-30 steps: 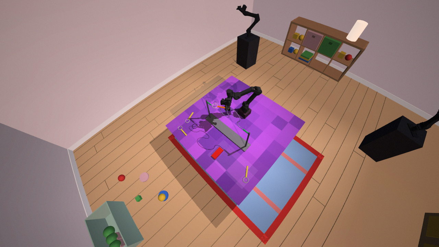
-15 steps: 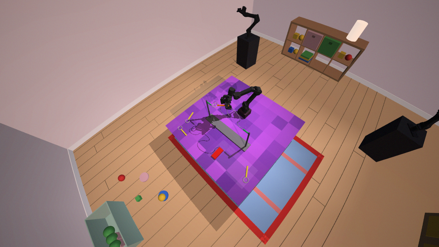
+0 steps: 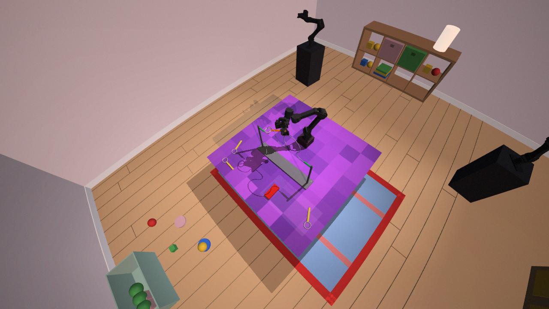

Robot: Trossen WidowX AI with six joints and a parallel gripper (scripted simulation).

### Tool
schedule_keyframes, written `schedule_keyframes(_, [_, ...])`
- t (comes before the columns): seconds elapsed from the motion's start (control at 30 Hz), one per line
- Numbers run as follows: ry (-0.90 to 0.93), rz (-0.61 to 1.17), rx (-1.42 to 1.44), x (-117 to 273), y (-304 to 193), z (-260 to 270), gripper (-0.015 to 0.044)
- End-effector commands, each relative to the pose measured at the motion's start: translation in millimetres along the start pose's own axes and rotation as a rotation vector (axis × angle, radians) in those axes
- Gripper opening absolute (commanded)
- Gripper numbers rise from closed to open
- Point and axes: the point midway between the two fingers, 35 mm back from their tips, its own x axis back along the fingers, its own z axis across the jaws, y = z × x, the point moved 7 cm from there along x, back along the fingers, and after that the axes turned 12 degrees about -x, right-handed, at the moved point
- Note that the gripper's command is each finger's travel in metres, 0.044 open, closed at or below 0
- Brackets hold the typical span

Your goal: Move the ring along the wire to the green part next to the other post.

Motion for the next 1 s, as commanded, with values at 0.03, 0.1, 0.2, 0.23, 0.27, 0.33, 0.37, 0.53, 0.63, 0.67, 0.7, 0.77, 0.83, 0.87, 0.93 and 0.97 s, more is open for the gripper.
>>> schedule_keyframes(0.03, [-0.033,-0.004,0.064,0.5,-0.4,1.5,-0.0150])
schedule_keyframes(0.1, [-0.046,-0.006,0.087,0.6,-0.3,1.1,-0.0150])
schedule_keyframes(0.2, [-0.072,-0.012,0.133,0.7,0.2,0.0,-0.0150])
schedule_keyframes(0.23, [-0.081,-0.013,0.150,0.7,0.3,-0.4,-0.0150])
schedule_keyframes(0.27, [-0.091,-0.015,0.166,0.7,0.5,-0.8,-0.0150])
schedule_keyframes(0.33, [-0.110,-0.019,0.200,0.9,0.9,-1.7,-0.0150])
schedule_keyframes(0.37, [-0.119,-0.021,0.217,0.9,1.1,-2.2,-0.0150])
schedule_keyframes(0.53, [-0.169,-0.030,0.304,1.4,2.4,-4.6,-0.0150])
schedule_keyframes(0.63, [-0.199,-0.036,0.357,1.7,3.3,-6.1,-0.0150])
schedule_keyframes(0.67, [-0.209,-0.038,0.374,1.8,3.6,-6.6,-0.0150])
schedule_keyframes(0.7, [-0.219,-0.040,0.392,2.0,3.9,-7.1,-0.0150])
schedule_keyframes(0.77, [-0.239,-0.044,0.428,2.2,4.6,-8.0,-0.0150])
schedule_keyframes(0.83, [-0.259,-0.049,0.463,2.6,5.3,-8.9,-0.0150])
schedule_keyframes(0.87, [-0.270,-0.051,0.481,2.7,5.6,-9.4,-0.0150])
schedule_keyframes(0.93, [-0.290,-0.055,0.516,3.0,6.3,-10.2,-0.0150])
schedule_keyframes(0.97, [-0.300,-0.057,0.534,3.2,6.7,-10.7,-0.0150])
